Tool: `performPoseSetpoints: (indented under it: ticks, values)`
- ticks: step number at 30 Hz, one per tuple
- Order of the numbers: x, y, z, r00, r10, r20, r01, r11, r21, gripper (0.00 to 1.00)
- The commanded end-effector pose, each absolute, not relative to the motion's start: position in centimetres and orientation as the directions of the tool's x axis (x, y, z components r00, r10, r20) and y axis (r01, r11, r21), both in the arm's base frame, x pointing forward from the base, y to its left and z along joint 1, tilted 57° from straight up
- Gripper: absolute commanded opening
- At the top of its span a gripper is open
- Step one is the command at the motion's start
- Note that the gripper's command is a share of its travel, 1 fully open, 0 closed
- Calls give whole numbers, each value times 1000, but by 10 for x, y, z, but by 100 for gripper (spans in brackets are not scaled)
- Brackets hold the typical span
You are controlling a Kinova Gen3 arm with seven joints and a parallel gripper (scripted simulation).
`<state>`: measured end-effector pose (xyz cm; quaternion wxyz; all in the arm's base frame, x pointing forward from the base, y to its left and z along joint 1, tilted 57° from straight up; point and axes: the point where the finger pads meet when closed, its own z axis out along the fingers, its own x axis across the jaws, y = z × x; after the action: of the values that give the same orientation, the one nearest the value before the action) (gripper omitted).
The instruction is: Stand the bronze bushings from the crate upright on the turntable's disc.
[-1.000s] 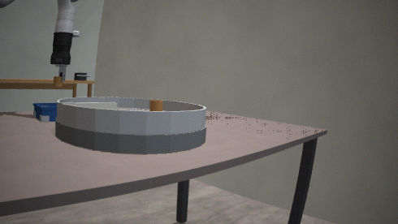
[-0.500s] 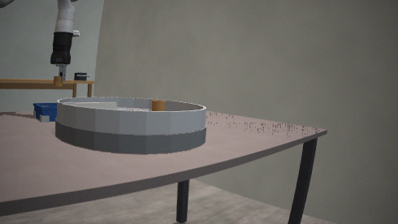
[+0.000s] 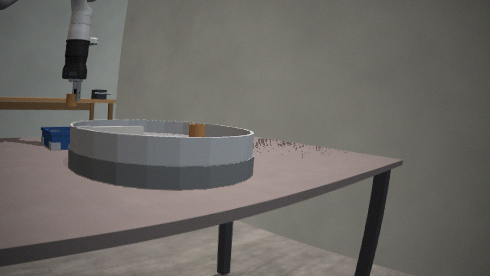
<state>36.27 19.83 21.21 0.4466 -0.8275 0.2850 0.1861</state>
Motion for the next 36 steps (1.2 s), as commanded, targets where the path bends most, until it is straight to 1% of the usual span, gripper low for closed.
performPoseSetpoints:
  ticks: [1,14,25,36]
  values:
    - [363,196,213,766,-309,-564,-641,-439,-630,0]
    - [364,194,209,765,-309,-565,-642,-439,-629,0]
    - [368,180,187,766,-309,-563,-640,-439,-630,0]
    - [378,140,125,766,-310,-563,-641,-439,-630,0]
